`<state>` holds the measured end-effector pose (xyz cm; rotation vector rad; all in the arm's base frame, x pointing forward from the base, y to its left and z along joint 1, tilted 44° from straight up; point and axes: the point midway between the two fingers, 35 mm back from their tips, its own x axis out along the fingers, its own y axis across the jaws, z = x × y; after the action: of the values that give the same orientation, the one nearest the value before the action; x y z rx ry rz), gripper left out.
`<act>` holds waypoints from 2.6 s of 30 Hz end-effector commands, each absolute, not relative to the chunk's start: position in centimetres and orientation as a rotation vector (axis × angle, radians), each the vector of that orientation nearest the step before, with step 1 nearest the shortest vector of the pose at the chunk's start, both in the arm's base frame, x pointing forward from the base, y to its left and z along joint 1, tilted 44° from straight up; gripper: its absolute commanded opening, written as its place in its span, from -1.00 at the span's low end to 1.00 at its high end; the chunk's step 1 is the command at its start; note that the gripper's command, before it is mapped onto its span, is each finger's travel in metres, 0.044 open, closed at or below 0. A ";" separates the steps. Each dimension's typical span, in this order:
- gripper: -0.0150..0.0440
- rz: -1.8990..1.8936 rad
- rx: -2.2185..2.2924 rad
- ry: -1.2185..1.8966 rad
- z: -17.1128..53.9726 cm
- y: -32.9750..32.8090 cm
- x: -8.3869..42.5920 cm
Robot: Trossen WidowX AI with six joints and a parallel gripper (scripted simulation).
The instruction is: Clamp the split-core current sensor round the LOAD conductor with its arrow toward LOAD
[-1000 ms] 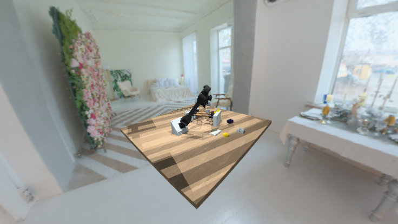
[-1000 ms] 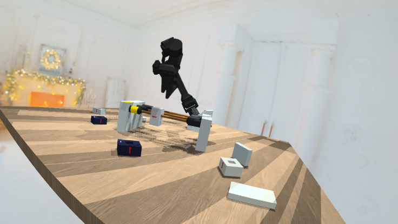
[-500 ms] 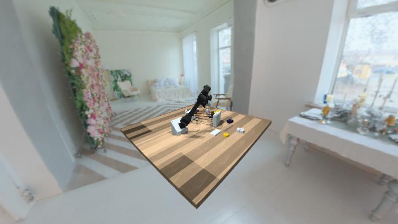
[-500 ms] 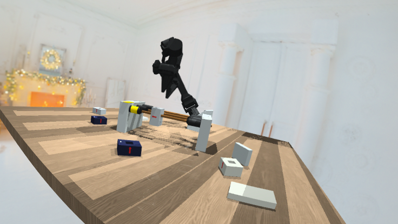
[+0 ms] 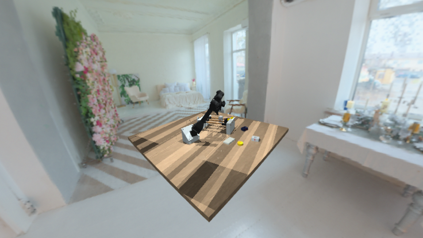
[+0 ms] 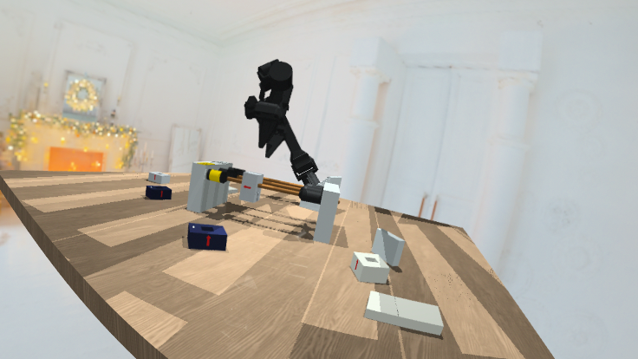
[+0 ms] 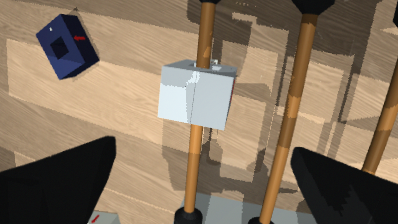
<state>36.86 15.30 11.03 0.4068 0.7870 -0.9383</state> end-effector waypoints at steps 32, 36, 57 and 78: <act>1.00 0.328 -0.522 1.377 16.6 8.0 37.6; 1.00 0.477 -0.601 1.331 17.5 7.3 37.6; 1.00 1.009 -1.053 0.993 20.7 5.3 37.4; 1.00 0.981 -1.028 1.025 20.3 5.4 37.5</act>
<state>37.48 5.45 20.34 -1.0314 1.0201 0.9841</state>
